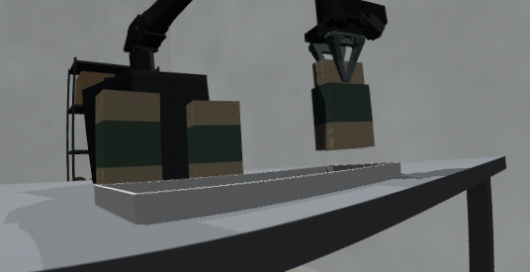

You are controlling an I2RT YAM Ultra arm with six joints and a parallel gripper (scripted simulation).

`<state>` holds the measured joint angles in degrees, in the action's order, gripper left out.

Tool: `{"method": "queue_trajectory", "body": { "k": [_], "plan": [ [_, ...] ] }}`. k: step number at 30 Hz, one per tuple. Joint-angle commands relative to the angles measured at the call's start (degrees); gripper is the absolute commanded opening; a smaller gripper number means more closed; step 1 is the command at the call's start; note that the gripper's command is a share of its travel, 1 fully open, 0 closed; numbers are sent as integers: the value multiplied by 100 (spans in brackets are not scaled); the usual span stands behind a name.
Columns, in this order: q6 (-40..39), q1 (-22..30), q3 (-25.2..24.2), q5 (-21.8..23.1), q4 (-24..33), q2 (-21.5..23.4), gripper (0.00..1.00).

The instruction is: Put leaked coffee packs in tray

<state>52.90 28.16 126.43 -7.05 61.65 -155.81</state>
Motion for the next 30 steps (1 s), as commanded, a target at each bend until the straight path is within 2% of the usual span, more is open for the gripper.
{"method": "queue_trajectory", "body": {
  "k": [1,25,30],
  "plan": [
    [28,-11,233,30,120,171,26],
    [31,-15,233,30,113,131,26],
    [43,-38,199,28,-69,95,26]
  ]
}}
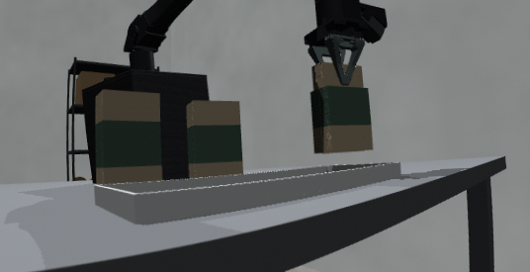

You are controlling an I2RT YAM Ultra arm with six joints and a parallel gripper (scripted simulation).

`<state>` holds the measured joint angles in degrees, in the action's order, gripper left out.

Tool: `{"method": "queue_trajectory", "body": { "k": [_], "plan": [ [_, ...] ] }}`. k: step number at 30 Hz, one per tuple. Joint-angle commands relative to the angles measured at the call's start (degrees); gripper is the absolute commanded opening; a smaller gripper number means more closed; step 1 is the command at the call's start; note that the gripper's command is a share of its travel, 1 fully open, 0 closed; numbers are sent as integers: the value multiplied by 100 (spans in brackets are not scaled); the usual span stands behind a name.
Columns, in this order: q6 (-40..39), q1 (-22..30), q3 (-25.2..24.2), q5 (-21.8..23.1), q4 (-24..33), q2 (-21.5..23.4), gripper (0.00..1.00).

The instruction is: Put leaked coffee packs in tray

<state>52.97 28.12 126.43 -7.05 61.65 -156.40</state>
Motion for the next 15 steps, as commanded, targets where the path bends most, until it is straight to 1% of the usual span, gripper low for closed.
{"method": "queue_trajectory", "body": {
  "k": [1,6,9,12,14,15],
  "plan": [
    [40,-35,186,27,-128,143,26],
    [61,-27,142,28,-284,-34,26],
    [71,-58,-21,27,-371,-39,26],
    [65,-43,42,28,-420,-8,26],
    [77,-49,-5,28,-468,-72,26],
    [81,-55,-29,28,-491,-215,26]
  ]
}}
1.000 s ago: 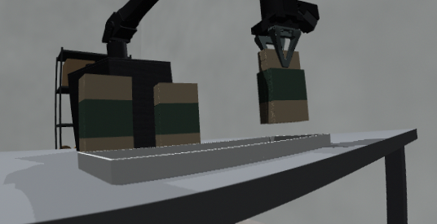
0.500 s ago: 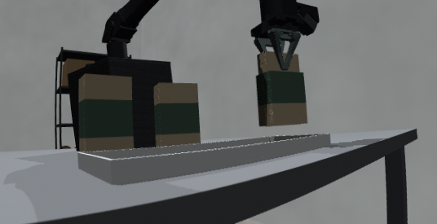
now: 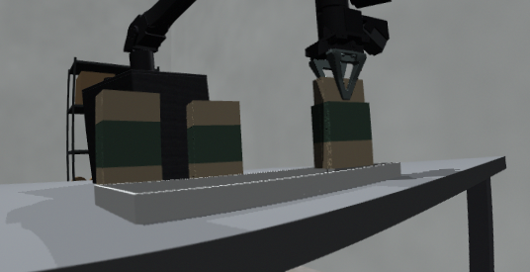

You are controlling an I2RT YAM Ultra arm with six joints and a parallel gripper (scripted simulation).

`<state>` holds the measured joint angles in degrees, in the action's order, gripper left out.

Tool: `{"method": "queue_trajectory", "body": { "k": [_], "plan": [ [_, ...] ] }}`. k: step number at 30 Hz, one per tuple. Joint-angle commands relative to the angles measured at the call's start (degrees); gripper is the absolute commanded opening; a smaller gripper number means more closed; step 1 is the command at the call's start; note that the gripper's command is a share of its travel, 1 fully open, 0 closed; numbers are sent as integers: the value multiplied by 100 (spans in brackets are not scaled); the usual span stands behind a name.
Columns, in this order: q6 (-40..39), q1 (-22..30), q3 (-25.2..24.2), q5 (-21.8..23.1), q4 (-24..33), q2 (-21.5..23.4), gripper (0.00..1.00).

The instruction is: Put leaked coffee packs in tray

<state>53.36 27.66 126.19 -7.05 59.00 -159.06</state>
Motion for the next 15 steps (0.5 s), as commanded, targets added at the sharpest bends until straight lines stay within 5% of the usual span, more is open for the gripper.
{"method": "queue_trajectory", "body": {
  "k": [1,15],
  "plan": [
    [43,-15,-41,29,-253,-22,26],
    [42,-10,79,34,-359,102,26]
  ]
}}
